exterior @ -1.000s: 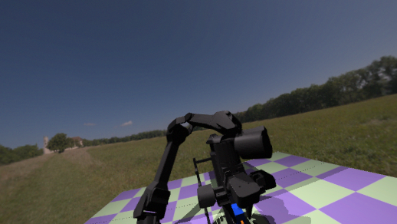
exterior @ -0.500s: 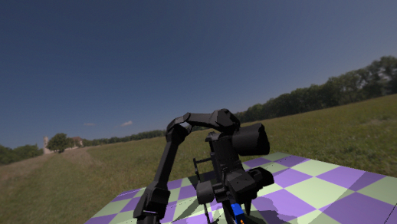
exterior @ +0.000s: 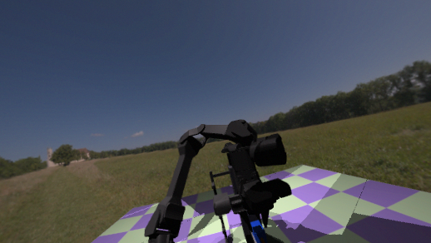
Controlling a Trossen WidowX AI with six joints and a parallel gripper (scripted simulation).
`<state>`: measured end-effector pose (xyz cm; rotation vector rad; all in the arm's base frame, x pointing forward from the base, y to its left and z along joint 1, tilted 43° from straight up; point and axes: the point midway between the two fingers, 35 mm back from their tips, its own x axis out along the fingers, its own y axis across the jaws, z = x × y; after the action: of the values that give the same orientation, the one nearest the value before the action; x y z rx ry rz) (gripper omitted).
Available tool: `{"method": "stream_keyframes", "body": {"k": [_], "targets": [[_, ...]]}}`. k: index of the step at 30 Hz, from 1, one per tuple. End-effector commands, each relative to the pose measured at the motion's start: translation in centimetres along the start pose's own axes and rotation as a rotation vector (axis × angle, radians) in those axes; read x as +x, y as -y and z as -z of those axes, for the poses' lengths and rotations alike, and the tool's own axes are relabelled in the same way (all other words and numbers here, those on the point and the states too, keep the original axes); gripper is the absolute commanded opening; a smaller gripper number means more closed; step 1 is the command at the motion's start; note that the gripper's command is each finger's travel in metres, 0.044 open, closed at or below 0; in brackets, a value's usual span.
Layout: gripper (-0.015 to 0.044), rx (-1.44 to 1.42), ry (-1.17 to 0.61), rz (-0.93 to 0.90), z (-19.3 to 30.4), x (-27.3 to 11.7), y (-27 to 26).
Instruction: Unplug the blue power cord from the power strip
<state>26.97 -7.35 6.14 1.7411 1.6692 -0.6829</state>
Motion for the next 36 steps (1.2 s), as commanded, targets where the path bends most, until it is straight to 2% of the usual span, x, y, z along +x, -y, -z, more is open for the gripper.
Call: {"method": "stream_keyframes", "body": {"k": [1, 17, 20, 29, 30, 36], "targets": [[0.0160, 0.006, -0.004, -0.005, 0.8, -0.1, 0.1], [0.0160, 0.006, -0.004, -0.006, 1.1, 1.1, 0.1], [0.0081, 0.000, -0.001, 0.000, 1.0, 0.8, 0.1], [0.0021, 0.000, -0.001, 0.000, 1.0, 0.8, 0.1], [0.0000, 0.000, -0.001, 0.000, 1.0, 0.8, 0.1], [0.0000, 0.000, 0.000, 0.000, 0.3, 0.8, 0.0]]}}
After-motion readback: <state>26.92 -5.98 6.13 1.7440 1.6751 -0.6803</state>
